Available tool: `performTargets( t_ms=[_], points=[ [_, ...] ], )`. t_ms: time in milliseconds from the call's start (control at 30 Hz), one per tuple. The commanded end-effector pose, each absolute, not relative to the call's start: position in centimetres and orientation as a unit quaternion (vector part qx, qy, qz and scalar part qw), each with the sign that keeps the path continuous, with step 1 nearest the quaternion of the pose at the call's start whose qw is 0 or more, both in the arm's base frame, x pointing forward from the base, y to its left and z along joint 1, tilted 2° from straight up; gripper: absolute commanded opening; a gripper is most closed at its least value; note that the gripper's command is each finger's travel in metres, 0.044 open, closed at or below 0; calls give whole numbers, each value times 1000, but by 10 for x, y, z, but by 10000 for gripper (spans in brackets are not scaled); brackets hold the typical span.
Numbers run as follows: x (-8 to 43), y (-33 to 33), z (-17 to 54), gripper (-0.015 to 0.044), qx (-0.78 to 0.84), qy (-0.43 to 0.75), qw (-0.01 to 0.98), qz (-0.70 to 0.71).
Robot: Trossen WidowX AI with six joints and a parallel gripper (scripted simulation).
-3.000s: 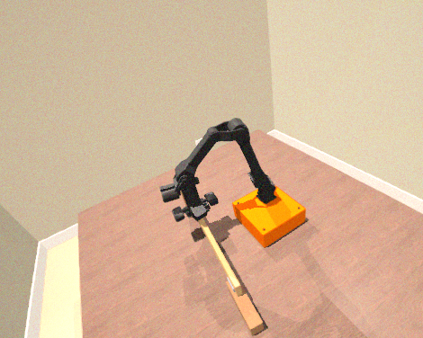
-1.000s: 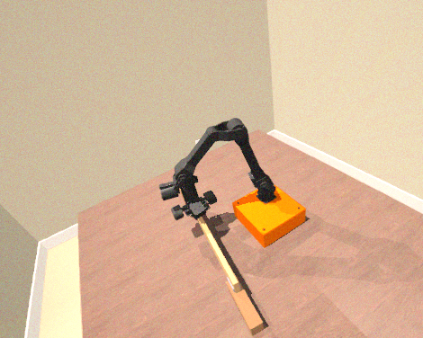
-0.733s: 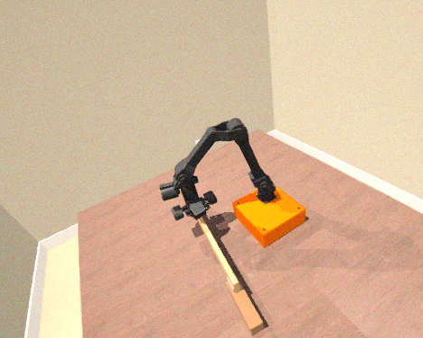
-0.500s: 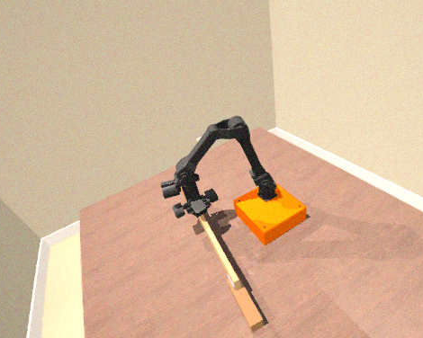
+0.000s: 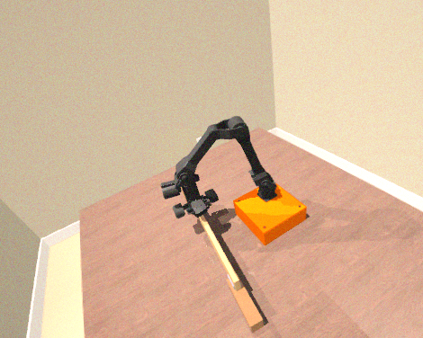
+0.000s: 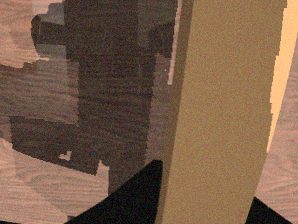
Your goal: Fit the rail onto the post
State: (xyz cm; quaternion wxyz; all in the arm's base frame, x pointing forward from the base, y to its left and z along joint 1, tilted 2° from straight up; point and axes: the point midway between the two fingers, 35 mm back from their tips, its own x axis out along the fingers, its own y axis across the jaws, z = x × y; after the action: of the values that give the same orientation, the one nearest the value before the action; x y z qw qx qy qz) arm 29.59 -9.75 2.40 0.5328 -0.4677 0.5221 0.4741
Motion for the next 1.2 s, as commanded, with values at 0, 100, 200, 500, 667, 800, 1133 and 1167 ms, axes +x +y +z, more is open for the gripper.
performTargets(
  t_ms=[0,100,200,500,667,800,1133,1167],
  points=[
    [297,-97,28,0,-470,521,534,472],
    [296,-98,28,0,-470,521,534,472],
    [296,-98,28,0,-470,521,534,472],
    [297,-101,29,0,-470,521,534,472],
    [297,-102,30,0,-470,521,534,472],
    [297,-103,31,0,-470,521,534,472],
    [298,-100,31,0,-470,521,534,472],
    [298,-100,31,0,-470,521,534,472]
  ],
)
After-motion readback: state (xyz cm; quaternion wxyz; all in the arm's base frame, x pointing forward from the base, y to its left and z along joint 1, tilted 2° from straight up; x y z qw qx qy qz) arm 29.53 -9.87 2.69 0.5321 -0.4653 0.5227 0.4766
